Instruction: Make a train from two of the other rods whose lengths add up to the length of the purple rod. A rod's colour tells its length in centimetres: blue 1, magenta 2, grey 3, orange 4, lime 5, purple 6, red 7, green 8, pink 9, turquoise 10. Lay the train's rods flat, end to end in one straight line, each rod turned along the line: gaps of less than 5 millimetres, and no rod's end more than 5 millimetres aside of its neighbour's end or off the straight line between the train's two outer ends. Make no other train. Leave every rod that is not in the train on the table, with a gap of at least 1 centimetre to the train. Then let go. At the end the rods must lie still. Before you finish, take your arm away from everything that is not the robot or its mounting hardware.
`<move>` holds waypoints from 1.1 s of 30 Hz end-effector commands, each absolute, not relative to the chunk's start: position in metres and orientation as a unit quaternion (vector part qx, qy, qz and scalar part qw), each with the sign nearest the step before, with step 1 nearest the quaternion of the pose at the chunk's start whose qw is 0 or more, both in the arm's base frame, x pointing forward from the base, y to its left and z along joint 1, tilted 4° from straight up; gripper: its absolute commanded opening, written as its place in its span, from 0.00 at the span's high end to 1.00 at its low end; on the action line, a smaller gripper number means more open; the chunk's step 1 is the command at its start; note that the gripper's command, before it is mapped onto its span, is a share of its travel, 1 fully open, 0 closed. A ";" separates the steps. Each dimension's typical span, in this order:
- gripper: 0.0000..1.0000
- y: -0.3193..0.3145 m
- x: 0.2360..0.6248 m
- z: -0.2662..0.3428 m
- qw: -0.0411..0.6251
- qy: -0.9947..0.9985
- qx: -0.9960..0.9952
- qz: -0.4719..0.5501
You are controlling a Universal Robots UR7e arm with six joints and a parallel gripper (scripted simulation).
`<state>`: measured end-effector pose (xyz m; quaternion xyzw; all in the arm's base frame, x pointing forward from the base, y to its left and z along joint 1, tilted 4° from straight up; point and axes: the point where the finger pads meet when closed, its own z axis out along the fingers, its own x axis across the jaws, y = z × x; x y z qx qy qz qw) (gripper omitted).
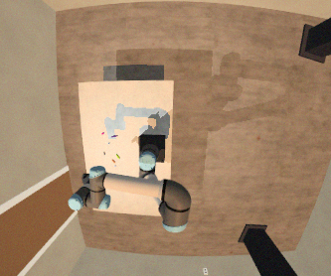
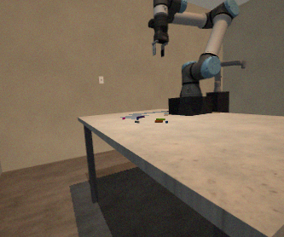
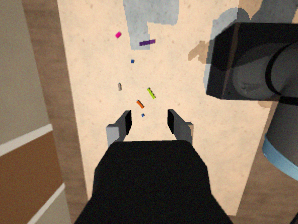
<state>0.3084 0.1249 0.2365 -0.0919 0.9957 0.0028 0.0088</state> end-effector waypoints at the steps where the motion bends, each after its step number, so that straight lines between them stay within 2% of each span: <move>1: 0.00 0.124 0.311 0.234 0.009 0.995 -0.095 0.002; 13: 0.00 0.099 0.343 0.176 0.005 0.987 -0.160 -0.004; 19: 0.00 0.069 0.363 0.110 -0.002 0.972 -0.234 -0.011; 33: 0.00 0.026 0.359 0.019 -0.015 0.939 -0.344 -0.016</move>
